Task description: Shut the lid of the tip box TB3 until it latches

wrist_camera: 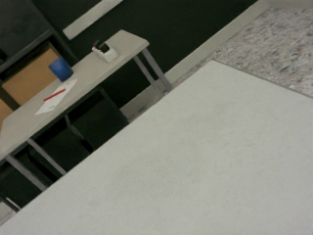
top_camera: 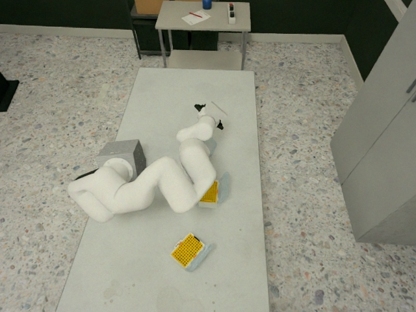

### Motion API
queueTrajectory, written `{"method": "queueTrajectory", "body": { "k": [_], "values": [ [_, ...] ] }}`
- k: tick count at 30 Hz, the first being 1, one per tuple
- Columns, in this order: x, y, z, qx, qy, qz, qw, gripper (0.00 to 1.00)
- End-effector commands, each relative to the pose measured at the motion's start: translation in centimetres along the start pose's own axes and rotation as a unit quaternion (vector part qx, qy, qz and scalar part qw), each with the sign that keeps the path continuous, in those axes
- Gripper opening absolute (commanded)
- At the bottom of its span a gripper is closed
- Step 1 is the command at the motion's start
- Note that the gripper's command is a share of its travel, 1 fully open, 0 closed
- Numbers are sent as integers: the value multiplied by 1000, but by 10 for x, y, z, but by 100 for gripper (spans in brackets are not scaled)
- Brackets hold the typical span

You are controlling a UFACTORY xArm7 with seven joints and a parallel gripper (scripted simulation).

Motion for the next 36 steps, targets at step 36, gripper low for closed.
{"method": "queueTrajectory", "body": {
  "k": [36],
  "values": [
    [-47, 47, -19, 131, 51, 24, 990, 100]
  ]
}}
Point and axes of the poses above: the point where the finger pads meet when closed, its own x axis out along the fingers, its own z axis across the jaws, y = z × x, the point moved 1 cm from there along -x, back along the fingers, and after that the axes turned 15 degrees about -x, right-handed, at the moved point
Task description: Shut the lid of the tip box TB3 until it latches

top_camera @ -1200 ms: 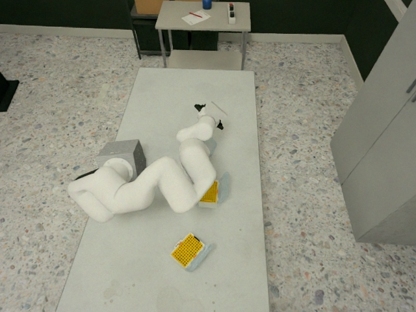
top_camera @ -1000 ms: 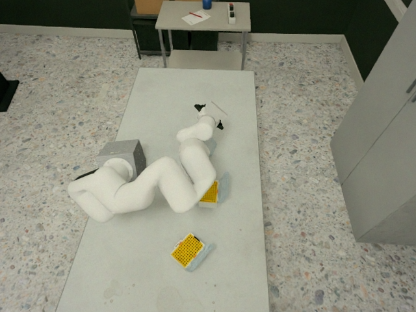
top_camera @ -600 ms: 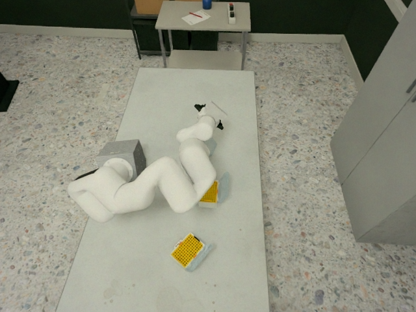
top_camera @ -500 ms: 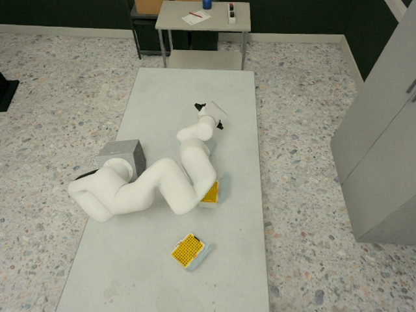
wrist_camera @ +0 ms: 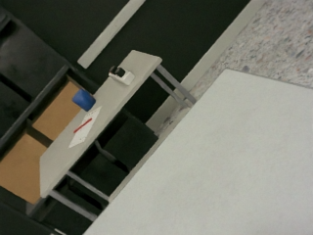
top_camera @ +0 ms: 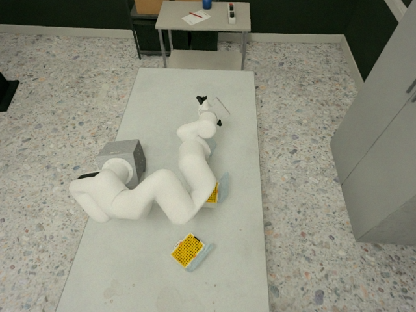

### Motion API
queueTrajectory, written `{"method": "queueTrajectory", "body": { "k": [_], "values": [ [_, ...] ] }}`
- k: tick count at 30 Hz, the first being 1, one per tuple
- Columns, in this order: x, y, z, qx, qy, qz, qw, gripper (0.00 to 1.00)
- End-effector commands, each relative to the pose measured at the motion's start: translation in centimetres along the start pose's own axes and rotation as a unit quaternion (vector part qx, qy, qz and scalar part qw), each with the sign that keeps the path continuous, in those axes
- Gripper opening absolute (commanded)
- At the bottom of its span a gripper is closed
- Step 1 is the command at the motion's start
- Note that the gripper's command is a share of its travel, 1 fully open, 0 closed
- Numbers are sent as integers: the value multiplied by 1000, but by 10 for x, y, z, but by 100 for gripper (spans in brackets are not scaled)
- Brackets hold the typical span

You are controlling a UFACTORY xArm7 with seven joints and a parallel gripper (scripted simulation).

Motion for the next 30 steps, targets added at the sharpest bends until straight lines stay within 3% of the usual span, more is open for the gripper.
{"method": "queueTrajectory", "body": {
  "k": [1, 30],
  "values": [
    [-14, 12, -9, 48, 21, 7, 999, 100],
    [-92, 58, -40, 166, 57, 14, 984, 100]
  ]
}}
Point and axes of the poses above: the point where the finger pads meet when closed, its own x axis out along the fingers, its own z axis across the jaws, y = z × x, the point moved 1 cm from there along -x, back along the fingers, and after that the axes turned 15 degrees about -x, right-handed, at the moved point
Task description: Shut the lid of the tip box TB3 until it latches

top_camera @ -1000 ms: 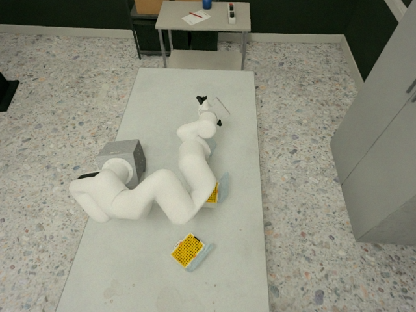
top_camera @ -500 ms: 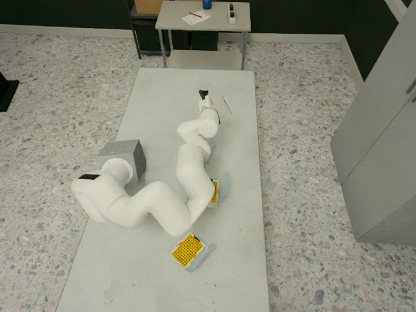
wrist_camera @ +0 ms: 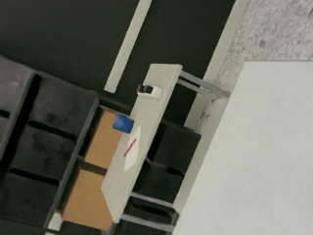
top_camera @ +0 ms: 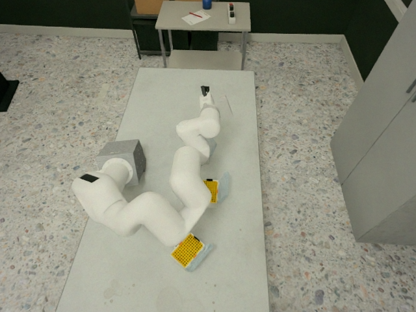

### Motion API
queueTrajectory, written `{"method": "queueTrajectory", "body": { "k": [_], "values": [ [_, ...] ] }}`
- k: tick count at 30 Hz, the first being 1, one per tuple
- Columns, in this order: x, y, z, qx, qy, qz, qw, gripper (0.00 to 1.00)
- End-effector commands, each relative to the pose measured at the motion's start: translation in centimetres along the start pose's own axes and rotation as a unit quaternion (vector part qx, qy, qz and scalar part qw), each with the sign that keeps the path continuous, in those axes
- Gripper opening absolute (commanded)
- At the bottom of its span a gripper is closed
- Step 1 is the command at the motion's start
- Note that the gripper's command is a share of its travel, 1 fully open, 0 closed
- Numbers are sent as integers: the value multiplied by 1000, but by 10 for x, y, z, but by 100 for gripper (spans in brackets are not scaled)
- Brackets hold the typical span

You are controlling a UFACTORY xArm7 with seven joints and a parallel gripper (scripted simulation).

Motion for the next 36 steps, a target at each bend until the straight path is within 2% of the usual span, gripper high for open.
{"method": "queueTrajectory", "body": {
  "k": [1, 4, 7, 9, 11, 14, 19, 24, 26, 34, 36],
  "values": [
    [-13, 6, -10, 9, 5, 1, 1000, 100],
    [-22, 8, -14, 42, 11, 1, 999, 100],
    [-35, 12, -21, 43, 11, 1, 999, 100],
    [-36, 12, -21, 43, 11, 1, 999, 100],
    [-44, 14, -26, 75, 13, 1, 997, 100],
    [-58, 16, -32, 75, 13, 1, 997, 100],
    [-62, 17, -34, 92, 12, 0, 996, 100],
    [-79, 18, -41, 106, 11, -1, 994, 100],
    [-88, 18, -45, 135, 5, -3, 991, 100],
    [-118, 15, -55, 163, -5, -4, 987, 100],
    [-118, 15, -55, 163, -5, -4, 987, 100]
  ]
}}
Point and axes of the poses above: the point where the finger pads meet when closed, its own x axis out along the fingers, its own z axis across the jaws, y = z × x, the point moved 1 cm from there along -x, back along the fingers, and after that the axes turned 15 degrees about -x, right-handed, at the moved point
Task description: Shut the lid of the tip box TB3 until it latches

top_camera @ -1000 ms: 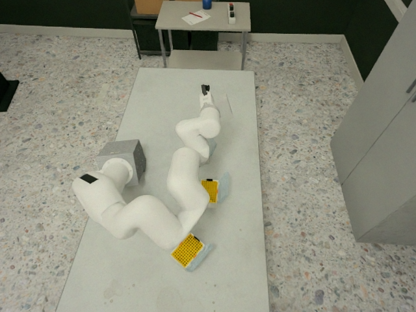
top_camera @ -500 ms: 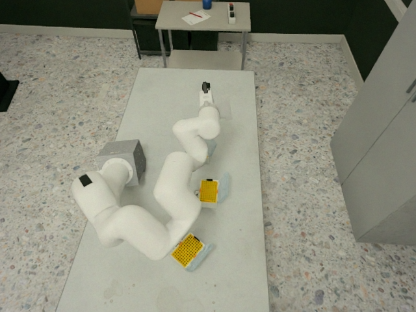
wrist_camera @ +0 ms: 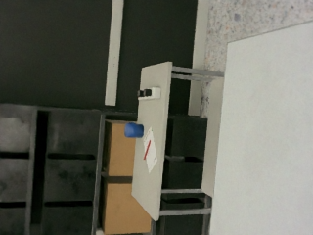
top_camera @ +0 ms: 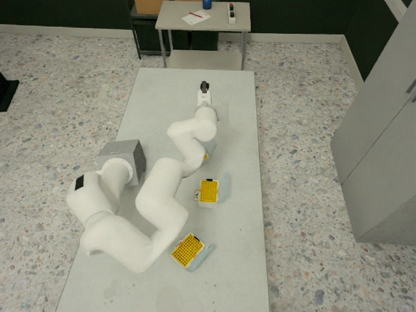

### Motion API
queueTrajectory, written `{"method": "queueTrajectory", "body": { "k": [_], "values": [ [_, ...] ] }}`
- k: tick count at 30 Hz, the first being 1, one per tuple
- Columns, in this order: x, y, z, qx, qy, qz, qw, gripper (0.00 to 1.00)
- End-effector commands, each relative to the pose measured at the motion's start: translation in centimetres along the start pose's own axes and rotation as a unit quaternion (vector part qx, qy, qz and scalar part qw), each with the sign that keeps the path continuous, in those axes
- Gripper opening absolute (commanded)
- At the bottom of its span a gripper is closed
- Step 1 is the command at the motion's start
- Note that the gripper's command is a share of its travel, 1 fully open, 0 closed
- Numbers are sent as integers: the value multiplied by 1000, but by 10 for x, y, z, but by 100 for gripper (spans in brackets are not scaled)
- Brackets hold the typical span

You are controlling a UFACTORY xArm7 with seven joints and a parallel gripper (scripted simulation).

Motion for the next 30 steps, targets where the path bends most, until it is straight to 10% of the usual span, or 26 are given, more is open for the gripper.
{"method": "queueTrajectory", "body": {
  "k": [1, 30],
  "values": [
    [-18, -4, -7, 26, -16, 1, 1000, 100],
    [-85, -54, 9, 184, -155, 28, 970, 100]
  ]
}}
Point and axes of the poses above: the point where the finger pads meet when closed, its own x axis out along the fingers, its own z axis across the jaws, y = z × x, the point moved 1 cm from there along -x, back along the fingers, and after that the axes turned 15 degrees about -x, right-handed, at the moved point
